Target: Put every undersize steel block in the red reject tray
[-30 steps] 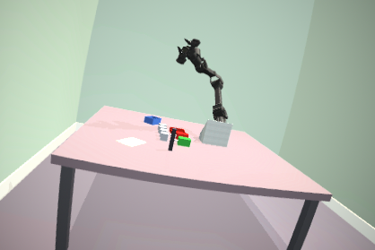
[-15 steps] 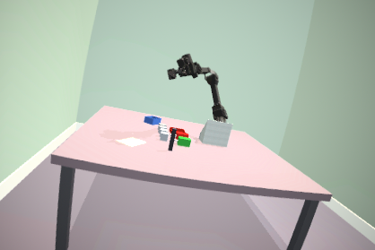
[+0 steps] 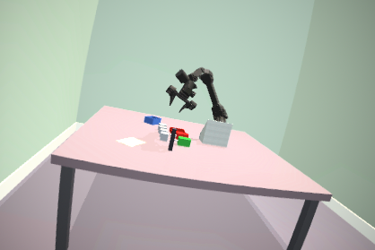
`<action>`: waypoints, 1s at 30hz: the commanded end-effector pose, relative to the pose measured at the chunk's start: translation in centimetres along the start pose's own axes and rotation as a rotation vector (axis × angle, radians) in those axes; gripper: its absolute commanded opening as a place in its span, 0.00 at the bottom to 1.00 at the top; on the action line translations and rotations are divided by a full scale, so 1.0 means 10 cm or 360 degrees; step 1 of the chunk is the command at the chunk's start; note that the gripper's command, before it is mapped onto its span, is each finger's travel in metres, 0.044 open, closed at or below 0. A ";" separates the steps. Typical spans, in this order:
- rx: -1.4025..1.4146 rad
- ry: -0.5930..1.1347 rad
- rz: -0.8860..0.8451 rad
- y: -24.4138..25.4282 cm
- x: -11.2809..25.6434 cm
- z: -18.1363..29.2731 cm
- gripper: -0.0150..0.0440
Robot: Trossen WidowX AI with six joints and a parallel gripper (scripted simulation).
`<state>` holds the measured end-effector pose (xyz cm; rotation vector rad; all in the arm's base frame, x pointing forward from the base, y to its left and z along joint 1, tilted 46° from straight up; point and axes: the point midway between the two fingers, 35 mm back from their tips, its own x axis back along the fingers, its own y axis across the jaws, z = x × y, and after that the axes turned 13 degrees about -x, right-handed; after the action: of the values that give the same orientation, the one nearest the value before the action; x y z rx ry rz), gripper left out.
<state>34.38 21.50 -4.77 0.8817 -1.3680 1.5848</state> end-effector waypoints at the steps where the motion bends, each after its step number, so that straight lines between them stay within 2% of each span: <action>1: 0.0982 0.0347 -0.0404 0.50 -0.38 0.46 0.76; 8: 0.2047 0.0469 -0.1030 0.97 -0.57 0.97 0.76; 10: 0.2216 0.0460 -0.1146 1.02 -0.58 1.05 0.76; 30: 0.2237 0.0459 -0.1161 1.03 -0.65 1.13 0.76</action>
<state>27.39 9.25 -12.67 1.5699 0.4796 1.7937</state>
